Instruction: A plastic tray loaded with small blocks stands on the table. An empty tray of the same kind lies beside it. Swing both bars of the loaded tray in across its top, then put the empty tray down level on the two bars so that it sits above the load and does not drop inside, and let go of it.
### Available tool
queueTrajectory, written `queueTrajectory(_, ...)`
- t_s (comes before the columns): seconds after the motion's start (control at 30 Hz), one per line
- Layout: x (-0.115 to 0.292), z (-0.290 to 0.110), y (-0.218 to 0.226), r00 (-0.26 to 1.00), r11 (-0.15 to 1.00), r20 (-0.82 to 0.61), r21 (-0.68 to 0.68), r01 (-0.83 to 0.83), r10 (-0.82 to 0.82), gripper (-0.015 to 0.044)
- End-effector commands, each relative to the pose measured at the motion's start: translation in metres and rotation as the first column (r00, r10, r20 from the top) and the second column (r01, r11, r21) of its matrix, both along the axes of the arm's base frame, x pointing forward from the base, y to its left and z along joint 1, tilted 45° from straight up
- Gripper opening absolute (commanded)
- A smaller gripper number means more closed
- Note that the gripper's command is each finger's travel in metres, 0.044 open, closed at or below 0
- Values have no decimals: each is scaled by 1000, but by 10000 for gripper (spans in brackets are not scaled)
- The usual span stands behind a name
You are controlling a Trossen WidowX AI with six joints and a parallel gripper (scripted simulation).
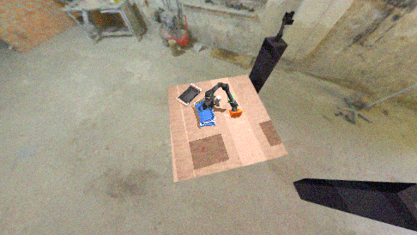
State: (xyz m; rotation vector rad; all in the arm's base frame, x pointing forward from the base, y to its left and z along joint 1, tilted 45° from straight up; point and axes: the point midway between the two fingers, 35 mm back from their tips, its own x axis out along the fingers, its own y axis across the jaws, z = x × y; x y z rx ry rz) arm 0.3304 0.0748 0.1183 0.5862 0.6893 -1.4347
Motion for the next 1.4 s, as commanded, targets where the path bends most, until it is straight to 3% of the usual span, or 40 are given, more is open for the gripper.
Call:
queueTrajectory(0.0,0,1,2,1000,1000,9,-3,-11,11,0)
queueTrajectory(1.37,-10,-47,-37,976,981,102,-16,194,-191,0)
